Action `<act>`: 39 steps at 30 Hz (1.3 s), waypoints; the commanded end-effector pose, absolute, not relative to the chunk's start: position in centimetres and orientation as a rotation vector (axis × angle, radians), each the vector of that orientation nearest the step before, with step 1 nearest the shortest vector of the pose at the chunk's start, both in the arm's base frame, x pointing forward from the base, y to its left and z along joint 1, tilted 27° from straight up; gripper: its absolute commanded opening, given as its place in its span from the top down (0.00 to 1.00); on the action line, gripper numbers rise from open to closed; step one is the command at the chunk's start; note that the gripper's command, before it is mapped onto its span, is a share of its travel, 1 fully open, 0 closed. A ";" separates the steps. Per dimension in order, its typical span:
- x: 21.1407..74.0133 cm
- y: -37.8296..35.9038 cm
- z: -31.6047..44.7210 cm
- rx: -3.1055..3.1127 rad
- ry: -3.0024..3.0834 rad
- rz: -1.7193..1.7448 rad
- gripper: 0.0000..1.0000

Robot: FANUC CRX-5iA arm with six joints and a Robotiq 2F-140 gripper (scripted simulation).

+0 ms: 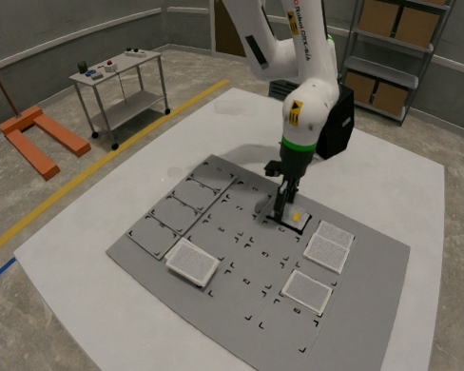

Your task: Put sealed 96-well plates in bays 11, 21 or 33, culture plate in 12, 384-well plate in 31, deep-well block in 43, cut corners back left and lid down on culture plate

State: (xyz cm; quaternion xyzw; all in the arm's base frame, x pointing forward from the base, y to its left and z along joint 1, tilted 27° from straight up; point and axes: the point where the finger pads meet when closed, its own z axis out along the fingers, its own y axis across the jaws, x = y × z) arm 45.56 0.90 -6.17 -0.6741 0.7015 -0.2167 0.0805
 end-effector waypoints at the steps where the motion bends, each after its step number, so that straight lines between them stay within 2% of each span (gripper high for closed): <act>1: 45.6 0.9 -6.1 -2.015 2.097 -0.648 0.41; 29: 45.6 0.9 -6.1 -2.015 2.097 -0.648 0.43; 30: 45.6 0.9 -6.1 -2.015 2.097 -0.648 0.90; 39: 45.6 0.9 -6.1 -2.015 2.097 -0.648 0.90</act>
